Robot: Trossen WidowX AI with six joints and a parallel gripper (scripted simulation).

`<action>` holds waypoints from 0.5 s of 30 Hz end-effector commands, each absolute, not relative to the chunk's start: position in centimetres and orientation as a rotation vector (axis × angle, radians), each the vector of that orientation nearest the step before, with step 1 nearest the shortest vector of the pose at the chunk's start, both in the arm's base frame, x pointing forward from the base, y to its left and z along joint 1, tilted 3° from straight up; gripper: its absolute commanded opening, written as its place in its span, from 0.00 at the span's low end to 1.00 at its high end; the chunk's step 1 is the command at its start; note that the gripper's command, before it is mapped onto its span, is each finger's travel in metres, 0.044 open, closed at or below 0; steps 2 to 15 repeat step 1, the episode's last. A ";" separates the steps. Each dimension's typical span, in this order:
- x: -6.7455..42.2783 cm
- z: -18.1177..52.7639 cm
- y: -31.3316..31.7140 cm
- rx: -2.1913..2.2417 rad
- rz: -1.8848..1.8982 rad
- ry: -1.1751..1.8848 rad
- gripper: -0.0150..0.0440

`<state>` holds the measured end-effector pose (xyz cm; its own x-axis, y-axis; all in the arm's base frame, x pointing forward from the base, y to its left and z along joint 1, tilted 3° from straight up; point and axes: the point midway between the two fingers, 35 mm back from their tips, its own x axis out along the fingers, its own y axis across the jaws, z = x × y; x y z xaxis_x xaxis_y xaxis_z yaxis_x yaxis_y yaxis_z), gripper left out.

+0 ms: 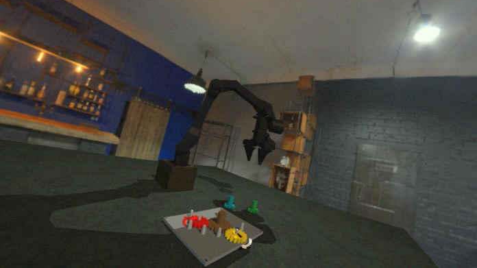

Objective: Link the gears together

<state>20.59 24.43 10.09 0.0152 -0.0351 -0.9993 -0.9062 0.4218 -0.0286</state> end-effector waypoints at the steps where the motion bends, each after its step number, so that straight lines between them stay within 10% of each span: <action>1: 20.5 10.1 24.4 -0.909 0.850 1.395 1.00; 15: 20.5 10.1 24.4 -0.909 0.850 1.395 1.00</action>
